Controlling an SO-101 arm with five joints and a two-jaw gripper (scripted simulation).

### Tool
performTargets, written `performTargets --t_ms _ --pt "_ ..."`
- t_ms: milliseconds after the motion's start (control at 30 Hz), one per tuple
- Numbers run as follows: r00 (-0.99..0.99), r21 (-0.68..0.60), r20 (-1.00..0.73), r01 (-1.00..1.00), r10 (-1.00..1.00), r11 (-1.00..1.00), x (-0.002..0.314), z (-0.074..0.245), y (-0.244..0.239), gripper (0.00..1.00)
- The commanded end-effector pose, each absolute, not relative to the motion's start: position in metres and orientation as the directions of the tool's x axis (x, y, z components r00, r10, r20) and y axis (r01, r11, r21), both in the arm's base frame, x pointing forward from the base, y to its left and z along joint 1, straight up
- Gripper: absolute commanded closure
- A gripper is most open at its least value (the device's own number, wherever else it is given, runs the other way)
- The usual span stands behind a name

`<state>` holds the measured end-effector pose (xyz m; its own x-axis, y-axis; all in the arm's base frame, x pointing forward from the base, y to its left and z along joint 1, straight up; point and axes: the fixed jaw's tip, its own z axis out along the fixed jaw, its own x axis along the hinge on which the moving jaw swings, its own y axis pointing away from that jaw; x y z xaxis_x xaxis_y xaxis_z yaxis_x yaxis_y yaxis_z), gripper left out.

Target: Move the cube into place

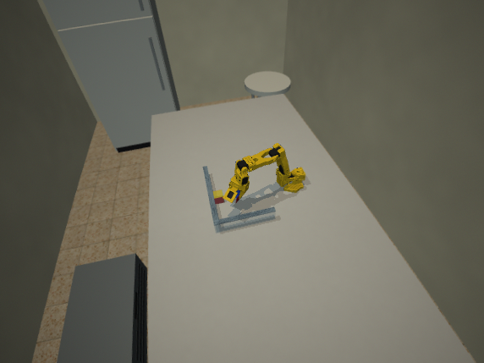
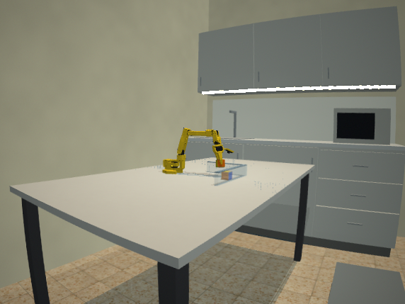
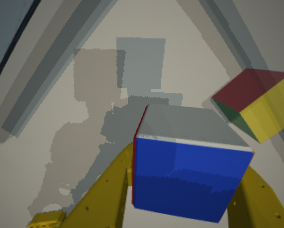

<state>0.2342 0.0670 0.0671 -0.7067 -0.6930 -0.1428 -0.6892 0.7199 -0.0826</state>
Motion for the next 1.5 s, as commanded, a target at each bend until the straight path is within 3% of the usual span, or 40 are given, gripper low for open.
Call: performTargets --t_ms 0,1467 --pt "-0.685 -0.117 -0.197 -0.694 -0.702 0.71 0.2398 0.0809 0.0676 0.78" --pt "-0.473 -0.155 -0.144 -0.857 -0.869 0.492 0.2366 0.0798 0.0627 0.78"
